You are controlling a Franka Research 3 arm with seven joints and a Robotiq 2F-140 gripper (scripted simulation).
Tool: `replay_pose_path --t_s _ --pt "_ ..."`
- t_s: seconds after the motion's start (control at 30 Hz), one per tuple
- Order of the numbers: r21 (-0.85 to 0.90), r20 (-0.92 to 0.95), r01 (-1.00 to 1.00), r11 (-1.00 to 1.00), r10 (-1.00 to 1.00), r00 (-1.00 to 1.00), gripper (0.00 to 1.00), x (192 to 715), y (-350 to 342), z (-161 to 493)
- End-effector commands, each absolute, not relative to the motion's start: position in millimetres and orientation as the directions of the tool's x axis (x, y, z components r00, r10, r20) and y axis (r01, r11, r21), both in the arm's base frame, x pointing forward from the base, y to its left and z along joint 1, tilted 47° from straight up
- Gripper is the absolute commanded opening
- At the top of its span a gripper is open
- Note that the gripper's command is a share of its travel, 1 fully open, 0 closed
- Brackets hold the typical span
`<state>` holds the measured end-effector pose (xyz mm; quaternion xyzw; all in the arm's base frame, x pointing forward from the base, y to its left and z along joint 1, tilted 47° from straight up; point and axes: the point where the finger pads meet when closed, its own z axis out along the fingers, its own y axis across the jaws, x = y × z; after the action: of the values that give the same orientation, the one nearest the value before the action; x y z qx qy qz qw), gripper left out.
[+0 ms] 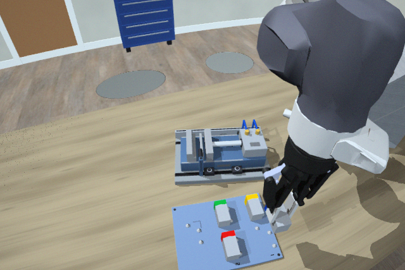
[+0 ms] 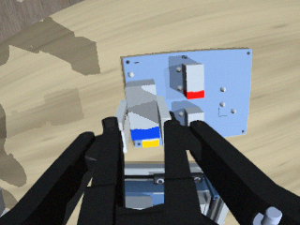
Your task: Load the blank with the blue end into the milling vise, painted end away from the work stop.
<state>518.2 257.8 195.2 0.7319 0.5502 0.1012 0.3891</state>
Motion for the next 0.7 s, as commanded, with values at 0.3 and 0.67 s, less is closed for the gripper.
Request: replay_pose_path --t_s 0.3,0.67 --pt "0.693 -0.248 0.709 -0.130 0.881 0.404 0.00 518.9 258.0 195.1" --pt "0.708 -0.200 0.681 -0.187 0.872 0.447 0.00 519.7 257.9 194.8"
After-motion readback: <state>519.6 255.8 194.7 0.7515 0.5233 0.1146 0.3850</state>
